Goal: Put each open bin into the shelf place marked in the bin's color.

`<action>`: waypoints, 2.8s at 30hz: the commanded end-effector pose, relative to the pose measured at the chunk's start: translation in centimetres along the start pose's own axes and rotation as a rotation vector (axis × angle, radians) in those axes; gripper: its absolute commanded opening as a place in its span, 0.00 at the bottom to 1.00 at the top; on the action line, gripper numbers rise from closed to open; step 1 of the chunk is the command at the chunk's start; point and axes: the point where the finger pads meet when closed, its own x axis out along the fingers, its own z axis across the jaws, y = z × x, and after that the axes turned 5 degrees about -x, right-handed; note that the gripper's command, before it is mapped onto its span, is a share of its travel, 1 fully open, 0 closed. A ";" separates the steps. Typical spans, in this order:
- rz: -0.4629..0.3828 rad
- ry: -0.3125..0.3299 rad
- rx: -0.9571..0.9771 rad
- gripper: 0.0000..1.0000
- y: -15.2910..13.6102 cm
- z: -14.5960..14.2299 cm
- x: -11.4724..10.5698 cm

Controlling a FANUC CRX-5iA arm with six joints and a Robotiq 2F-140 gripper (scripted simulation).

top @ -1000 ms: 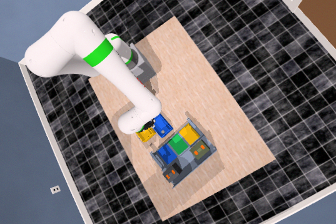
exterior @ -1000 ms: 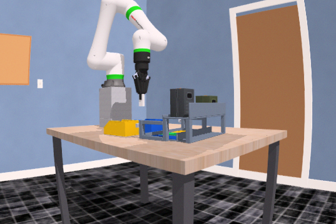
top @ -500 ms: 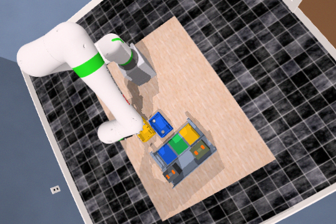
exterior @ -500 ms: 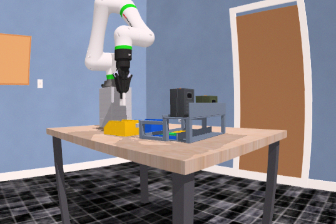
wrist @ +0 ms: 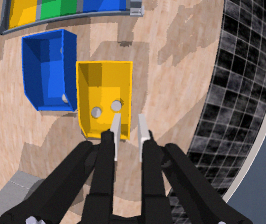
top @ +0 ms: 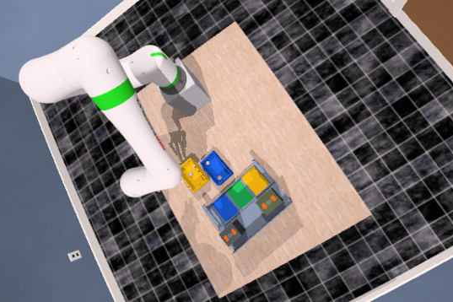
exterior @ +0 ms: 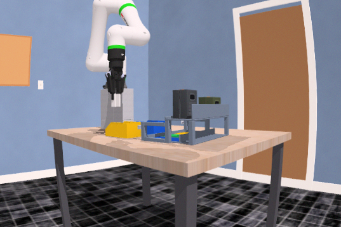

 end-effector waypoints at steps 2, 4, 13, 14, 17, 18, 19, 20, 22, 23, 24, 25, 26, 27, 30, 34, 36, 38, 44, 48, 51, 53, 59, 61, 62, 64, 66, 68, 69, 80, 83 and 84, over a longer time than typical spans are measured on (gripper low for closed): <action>0.000 0.000 0.000 0.15 0.0 0.0 0.0; 0.000 0.000 0.000 0.15 0.0 0.0 0.0; 0.000 0.000 0.000 0.15 0.0 0.0 0.0; 0.000 0.000 0.000 0.15 0.0 0.0 0.0; 0.000 0.000 0.000 0.15 0.0 0.0 0.0; 0.000 0.000 0.000 0.15 0.0 0.0 0.0; 0.000 0.000 0.000 0.15 0.0 0.0 0.0; 0.000 0.000 0.000 0.15 0.0 0.0 0.0; 0.000 0.000 0.000 0.15 0.0 0.0 0.0; 0.000 0.000 0.000 0.15 0.0 0.0 0.0; 0.000 0.000 0.000 0.15 0.0 0.0 0.0; 0.000 0.000 0.000 0.15 0.0 0.0 0.0; 0.000 0.000 0.000 0.15 0.0 0.0 0.0; 0.000 0.000 0.000 0.15 0.0 0.0 0.0; 0.000 0.000 0.000 0.15 0.0 0.0 0.0; 0.000 0.000 0.000 0.15 0.0 0.0 0.0; 0.000 0.000 0.000 0.15 0.0 0.0 0.0; 0.000 0.000 0.000 0.15 0.0 0.0 0.0; 0.000 0.000 0.000 0.15 0.0 0.0 0.4; 0.000 0.000 0.000 0.15 0.0 0.0 0.9; 0.000 0.000 0.000 0.15 0.0 0.0 1.0; 0.000 0.000 0.000 0.15 0.0 0.0 1.3; 0.000 0.000 0.000 0.15 0.0 0.0 2.4; 0.000 0.000 0.000 0.15 0.0 0.0 2.9; 0.000 0.000 0.000 0.15 0.0 0.0 3.1; 0.000 0.000 0.000 0.15 0.0 0.0 3.5; 0.000 0.000 0.000 0.15 0.0 0.0 3.7; 0.000 0.000 0.000 0.15 0.0 0.0 3.9; 0.000 0.000 0.000 0.15 0.0 0.0 4.1; 0.000 0.000 0.000 0.15 0.0 0.0 6.0; 0.000 0.000 0.000 0.15 0.0 0.0 6.2; 0.000 0.000 0.000 0.15 0.0 0.0 6.2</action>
